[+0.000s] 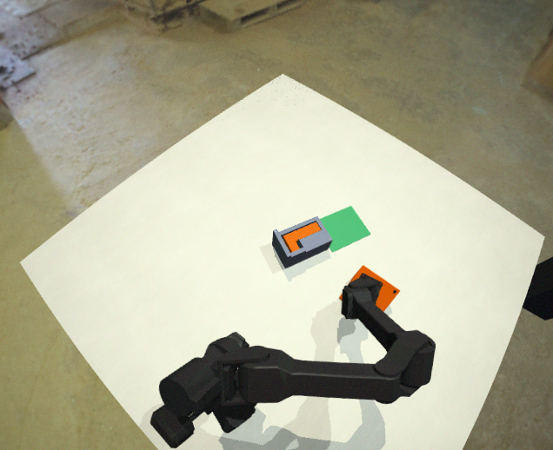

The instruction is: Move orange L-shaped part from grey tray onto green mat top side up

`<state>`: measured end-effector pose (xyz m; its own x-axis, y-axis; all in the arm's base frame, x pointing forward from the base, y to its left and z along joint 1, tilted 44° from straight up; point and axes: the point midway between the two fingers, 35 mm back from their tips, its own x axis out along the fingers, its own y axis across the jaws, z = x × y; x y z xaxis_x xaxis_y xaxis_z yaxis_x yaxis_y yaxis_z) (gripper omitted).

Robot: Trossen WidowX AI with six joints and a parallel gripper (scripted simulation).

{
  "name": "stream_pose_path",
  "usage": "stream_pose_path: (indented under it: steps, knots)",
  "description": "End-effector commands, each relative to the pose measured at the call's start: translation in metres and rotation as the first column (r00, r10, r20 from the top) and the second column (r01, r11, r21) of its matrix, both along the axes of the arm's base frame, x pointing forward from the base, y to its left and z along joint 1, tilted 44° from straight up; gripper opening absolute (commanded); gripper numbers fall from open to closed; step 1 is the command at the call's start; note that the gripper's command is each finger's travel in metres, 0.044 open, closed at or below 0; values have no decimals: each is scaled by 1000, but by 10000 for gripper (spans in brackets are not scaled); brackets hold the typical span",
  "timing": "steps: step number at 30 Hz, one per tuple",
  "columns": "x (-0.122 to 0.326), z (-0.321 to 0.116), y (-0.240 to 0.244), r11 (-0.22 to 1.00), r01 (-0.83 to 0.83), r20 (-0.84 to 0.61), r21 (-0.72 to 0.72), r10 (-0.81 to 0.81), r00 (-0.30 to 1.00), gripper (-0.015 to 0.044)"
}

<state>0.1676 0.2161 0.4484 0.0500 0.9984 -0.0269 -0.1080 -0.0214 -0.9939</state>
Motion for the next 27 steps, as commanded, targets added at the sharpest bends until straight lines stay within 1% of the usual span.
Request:
stream_pose_path:
  steps: [1,3,5,7,8,9,11,12,15,17,19,20,21,23,25,27]
  knots:
    - [4,-2,-1,1000,12,-23,-5,-12,1000,374]
    - [18,-8,-5,998,66,-80,-19,-67,995,321]
    - [40,-23,-14,988,146,-174,-49,-152,973,269]
    - [63,-41,-25,971,222,-304,-94,-240,922,216]
    - [77,-54,-32,956,265,-390,-125,-293,873,190]
    - [93,-68,-42,936,310,-489,-164,-350,799,180]
    - [118,-94,-63,893,387,-610,-227,-441,658,180]
    - [128,-107,-74,870,416,-677,-265,-475,563,180]
    - [153,-151,-114,787,479,-823,-389,-530,202,180]
    - [163,-181,-144,726,496,-857,-476,-511,-74,180]
    - [165,-212,-175,669,486,-827,-562,-435,-357,180]
    - [164,-227,-191,644,472,-786,-602,-376,-490,180]
    - [161,-240,-208,619,461,-738,-636,-313,-598,180]
    - [151,-266,-236,589,404,-585,-700,-147,-798,180]
    - [134,-289,-262,578,329,-374,-746,44,-926,180]
    - [113,-308,-285,592,245,-128,-768,233,-964,180]
